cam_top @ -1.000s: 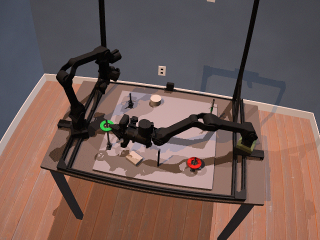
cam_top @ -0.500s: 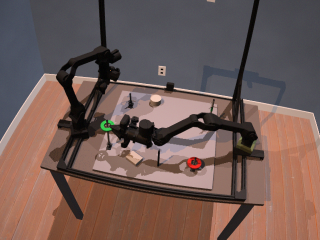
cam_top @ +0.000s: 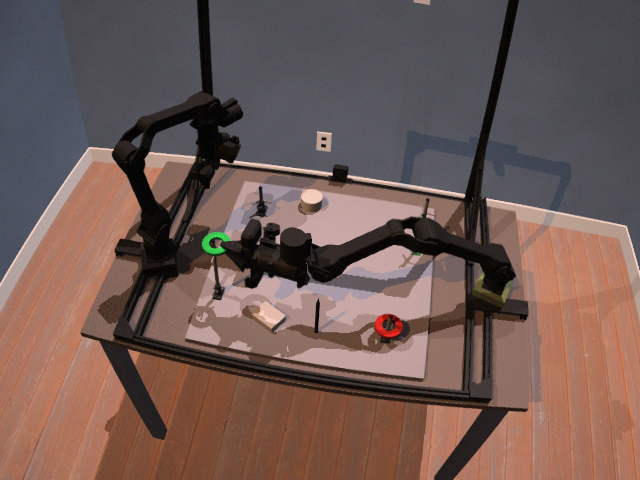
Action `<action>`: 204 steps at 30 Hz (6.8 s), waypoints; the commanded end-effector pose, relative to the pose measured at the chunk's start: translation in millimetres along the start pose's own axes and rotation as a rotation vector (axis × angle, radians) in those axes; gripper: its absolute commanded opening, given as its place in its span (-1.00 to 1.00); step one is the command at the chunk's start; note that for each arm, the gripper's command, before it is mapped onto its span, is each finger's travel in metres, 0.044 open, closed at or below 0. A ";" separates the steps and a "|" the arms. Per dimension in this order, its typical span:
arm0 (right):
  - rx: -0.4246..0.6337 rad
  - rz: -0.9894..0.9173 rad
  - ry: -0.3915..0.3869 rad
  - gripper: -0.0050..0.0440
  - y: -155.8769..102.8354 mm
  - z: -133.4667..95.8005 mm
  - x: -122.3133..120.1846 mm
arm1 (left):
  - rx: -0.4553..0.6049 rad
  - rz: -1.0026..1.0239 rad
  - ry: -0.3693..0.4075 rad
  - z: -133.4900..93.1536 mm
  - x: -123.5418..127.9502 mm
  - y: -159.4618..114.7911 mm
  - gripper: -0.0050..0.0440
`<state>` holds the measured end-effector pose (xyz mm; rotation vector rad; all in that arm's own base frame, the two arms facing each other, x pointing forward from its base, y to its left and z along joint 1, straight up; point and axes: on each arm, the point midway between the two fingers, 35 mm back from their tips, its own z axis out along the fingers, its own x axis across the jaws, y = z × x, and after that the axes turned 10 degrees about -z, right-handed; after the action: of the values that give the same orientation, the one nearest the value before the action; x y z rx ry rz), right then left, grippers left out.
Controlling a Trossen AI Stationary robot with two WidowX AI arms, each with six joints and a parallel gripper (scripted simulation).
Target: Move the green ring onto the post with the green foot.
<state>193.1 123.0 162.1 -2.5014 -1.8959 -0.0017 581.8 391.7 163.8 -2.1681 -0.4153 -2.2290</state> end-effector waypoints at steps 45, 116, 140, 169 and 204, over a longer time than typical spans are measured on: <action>-0.002 0.003 -0.003 0.84 -0.3 -0.2 -0.8 | 0.072 0.010 0.022 -58.9 76.9 116.6 -0.80; -0.480 0.406 0.277 0.84 111.3 12.2 -13.0 | 0.172 0.012 0.022 -201.8 62.7 212.2 -0.80; -1.033 0.914 0.672 0.84 198.9 -43.4 -76.3 | 0.172 0.012 0.022 -201.8 62.7 212.2 -0.80; -1.406 1.208 0.977 0.84 205.9 -95.3 -149.2 | 0.172 0.012 0.022 -201.8 62.7 212.2 -0.80; -1.405 1.208 0.978 0.84 255.8 -95.5 -158.1 | 0.172 0.012 0.022 -201.8 62.7 212.2 -0.80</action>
<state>388.8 -95.1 255.3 -2.5794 0.3520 -2.4641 421.0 159.3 262.2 -2.0601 -0.5703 -2.1231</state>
